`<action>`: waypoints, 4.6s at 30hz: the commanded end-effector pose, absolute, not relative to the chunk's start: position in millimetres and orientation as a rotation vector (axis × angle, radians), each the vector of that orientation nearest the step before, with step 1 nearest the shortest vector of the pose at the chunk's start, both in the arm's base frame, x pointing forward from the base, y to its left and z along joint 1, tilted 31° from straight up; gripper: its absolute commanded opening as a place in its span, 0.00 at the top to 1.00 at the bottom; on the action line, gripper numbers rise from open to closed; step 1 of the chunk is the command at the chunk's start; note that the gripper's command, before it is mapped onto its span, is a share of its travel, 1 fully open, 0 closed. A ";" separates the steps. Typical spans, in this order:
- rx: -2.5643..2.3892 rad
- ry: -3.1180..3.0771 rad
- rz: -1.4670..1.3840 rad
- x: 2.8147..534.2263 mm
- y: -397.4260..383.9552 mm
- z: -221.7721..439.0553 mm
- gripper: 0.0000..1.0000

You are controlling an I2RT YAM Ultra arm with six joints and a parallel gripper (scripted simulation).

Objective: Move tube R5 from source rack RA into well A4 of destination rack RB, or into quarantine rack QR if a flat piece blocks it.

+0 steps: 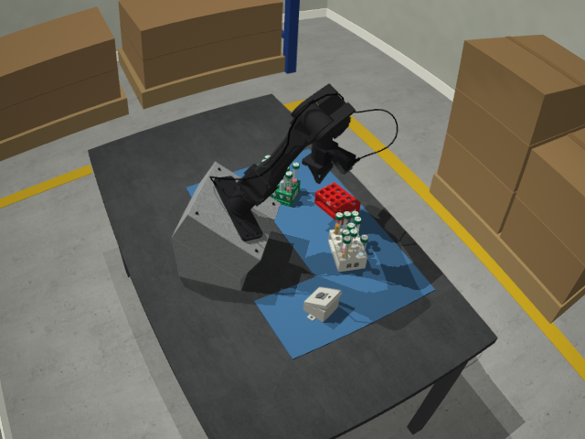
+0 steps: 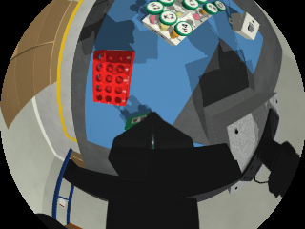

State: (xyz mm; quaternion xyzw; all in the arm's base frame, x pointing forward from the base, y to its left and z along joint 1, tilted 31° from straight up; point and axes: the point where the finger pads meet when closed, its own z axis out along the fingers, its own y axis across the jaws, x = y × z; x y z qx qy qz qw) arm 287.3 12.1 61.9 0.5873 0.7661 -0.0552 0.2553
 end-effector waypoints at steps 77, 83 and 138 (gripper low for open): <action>1.570 2.061 -0.127 265.7 -85.1 105.6 1.00; 1.570 2.061 -0.127 265.7 -85.2 105.6 1.00; 1.568 2.053 -0.130 241.7 -133.4 118.7 1.00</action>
